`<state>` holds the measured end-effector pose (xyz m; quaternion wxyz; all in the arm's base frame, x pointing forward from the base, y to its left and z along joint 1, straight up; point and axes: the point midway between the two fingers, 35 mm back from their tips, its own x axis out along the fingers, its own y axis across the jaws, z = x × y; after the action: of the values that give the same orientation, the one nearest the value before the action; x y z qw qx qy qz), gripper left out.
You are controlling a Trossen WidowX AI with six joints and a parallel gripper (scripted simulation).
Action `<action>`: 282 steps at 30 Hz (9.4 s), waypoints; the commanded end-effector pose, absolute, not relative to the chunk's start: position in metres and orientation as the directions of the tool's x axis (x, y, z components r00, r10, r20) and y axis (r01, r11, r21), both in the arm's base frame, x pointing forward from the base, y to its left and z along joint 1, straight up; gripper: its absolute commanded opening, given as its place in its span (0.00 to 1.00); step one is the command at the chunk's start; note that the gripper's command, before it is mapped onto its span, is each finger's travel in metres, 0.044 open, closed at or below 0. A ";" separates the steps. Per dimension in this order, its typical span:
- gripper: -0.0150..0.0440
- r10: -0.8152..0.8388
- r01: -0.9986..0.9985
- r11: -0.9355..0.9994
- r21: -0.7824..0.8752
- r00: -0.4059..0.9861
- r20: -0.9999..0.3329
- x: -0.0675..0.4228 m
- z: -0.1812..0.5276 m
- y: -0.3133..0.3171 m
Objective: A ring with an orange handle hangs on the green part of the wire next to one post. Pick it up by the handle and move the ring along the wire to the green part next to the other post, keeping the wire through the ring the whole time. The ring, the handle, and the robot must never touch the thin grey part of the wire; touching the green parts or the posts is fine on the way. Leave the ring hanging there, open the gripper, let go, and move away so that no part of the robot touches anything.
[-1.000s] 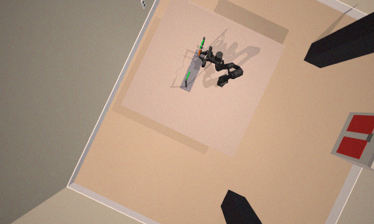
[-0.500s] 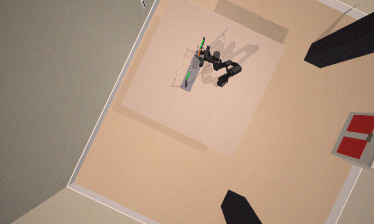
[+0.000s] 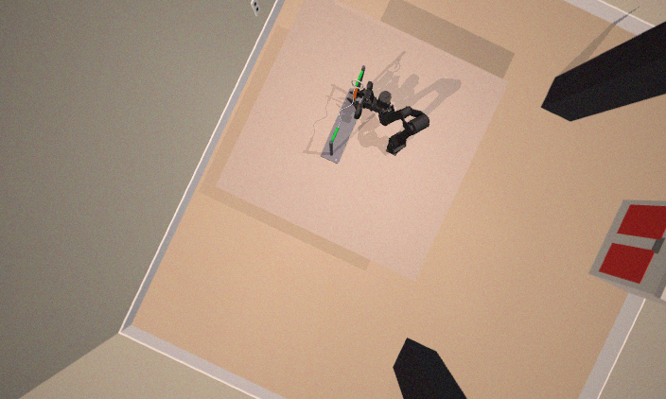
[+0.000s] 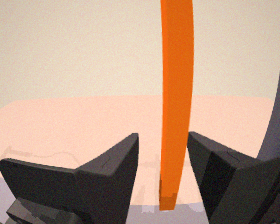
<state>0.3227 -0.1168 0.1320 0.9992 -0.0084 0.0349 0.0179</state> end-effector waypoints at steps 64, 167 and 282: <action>0.00 0.034 -0.035 0.999 -0.012 0.997 -0.071 0.323 0.151 -0.117; 0.00 0.084 -0.414 0.872 -0.263 0.654 -0.752 0.237 0.189 -0.105; 0.00 0.202 -0.200 0.970 0.137 0.979 0.000 0.338 0.148 0.058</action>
<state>0.3399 0.0568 0.1516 0.9956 0.0750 0.0054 0.0559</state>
